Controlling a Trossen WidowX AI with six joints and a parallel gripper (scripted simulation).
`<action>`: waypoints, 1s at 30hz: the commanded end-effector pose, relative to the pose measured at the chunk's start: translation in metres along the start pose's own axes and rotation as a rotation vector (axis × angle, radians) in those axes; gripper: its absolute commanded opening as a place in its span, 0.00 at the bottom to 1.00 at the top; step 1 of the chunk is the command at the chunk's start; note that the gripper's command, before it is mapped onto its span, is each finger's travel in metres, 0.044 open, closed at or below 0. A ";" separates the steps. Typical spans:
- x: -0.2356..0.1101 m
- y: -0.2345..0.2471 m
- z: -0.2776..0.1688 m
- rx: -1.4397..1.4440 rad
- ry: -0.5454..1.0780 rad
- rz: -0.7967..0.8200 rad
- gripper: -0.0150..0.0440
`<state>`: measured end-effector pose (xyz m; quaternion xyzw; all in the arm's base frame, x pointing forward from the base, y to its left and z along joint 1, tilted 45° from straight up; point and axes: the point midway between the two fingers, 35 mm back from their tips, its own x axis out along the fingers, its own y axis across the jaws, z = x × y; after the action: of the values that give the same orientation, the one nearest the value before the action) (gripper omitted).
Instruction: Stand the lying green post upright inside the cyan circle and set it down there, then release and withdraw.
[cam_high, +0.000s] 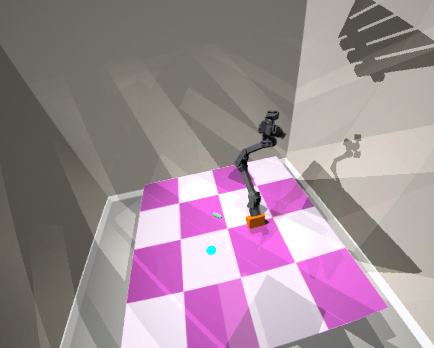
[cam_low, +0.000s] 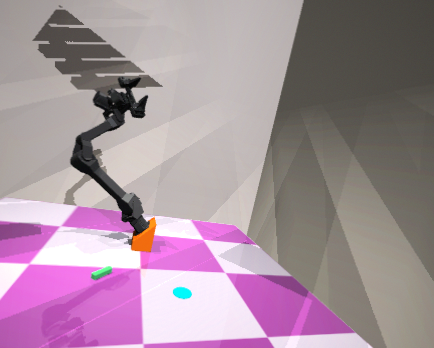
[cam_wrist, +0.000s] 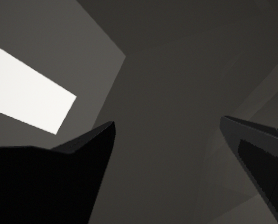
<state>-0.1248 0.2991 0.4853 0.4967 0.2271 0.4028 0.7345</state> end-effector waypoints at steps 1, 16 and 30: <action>0.001 0.000 0.000 0.000 -0.001 0.002 0.89; 0.098 -0.055 0.012 -0.298 -0.157 -0.099 0.65; 0.181 -0.156 0.060 -0.587 -0.239 -0.385 0.65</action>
<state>0.0564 0.3838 0.3974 0.2884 0.1015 0.2679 0.9136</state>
